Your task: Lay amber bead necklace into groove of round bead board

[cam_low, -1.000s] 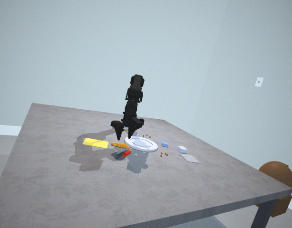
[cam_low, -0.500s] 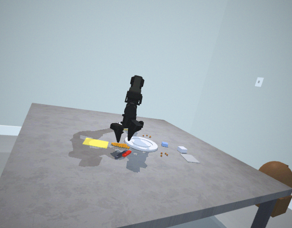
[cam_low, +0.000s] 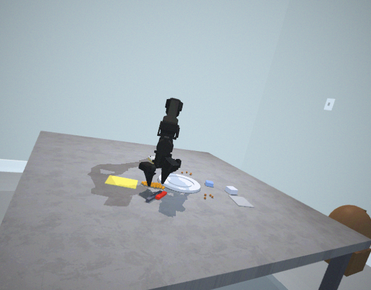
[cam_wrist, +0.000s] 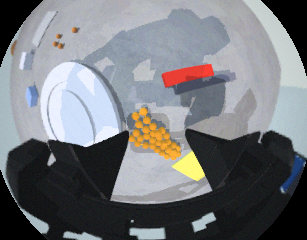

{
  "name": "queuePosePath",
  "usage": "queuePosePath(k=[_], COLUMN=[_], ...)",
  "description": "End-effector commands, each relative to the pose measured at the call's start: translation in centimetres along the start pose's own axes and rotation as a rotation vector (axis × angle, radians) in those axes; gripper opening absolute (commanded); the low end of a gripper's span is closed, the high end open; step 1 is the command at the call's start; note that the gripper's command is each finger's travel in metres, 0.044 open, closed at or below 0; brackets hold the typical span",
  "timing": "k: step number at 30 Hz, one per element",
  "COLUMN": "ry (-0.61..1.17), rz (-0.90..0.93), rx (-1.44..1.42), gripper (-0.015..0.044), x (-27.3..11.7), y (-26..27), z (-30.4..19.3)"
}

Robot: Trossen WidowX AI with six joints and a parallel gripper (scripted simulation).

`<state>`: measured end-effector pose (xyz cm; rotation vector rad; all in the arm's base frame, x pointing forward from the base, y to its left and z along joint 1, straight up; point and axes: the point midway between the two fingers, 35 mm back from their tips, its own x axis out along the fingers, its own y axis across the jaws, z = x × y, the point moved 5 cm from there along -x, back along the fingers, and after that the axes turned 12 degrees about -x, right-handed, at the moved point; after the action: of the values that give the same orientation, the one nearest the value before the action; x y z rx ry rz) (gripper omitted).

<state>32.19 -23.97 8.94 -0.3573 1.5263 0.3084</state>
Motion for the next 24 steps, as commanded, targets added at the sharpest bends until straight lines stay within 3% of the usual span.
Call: queuePosePath(k=[1, 9, 24], ry=[0.000, 0.000, 0.000], rz=[0.000, 0.000, 0.000], rx=[0.000, 0.000, 0.000], gripper=[0.0354, 0.0144, 0.0044], x=[0.00, 0.00, 0.00], y=[0.00, 0.00, 0.00], z=[0.00, 0.00, 0.00])
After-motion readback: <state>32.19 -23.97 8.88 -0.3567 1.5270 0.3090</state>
